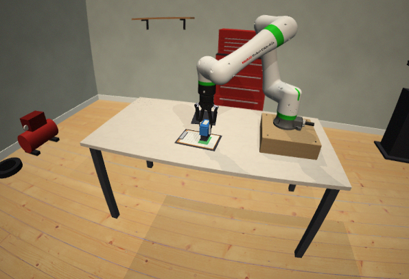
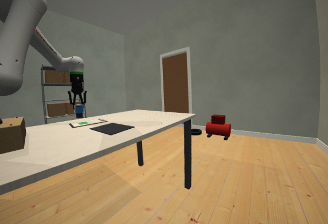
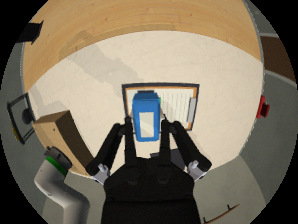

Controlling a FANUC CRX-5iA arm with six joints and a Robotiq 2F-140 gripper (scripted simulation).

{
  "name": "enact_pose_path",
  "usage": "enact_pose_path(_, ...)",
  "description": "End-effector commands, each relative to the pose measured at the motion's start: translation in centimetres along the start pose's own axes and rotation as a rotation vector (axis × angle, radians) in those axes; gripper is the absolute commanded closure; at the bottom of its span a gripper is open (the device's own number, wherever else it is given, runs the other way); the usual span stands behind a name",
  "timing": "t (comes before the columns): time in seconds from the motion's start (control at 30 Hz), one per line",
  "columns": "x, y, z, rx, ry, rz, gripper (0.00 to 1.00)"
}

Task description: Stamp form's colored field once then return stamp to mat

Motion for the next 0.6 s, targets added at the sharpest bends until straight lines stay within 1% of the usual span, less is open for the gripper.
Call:
enact_pose_path(0.0,0.0,0.0,0.0,0.0,0.0,0.0,0.83)
enact_pose_path(0.13,-0.5,0.0,0.1,0.0,0.0,0.0,0.83)
enact_pose_path(0.33,-3.9,-0.2,0.8,0.0,0.0,0.0,0.83)
enact_pose_path(0.57,-4.1,-0.2,0.8,0.0,0.0,0.0,0.83)
Point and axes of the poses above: the point where the finger pads meet when closed, its own y axis back along the fingers, its own z axis across the jaws, x = y × z, the point moved 3 cm from there along y, back along the fingers, and after that the axes turned 8 degrees about y, right-handed, at the moved point
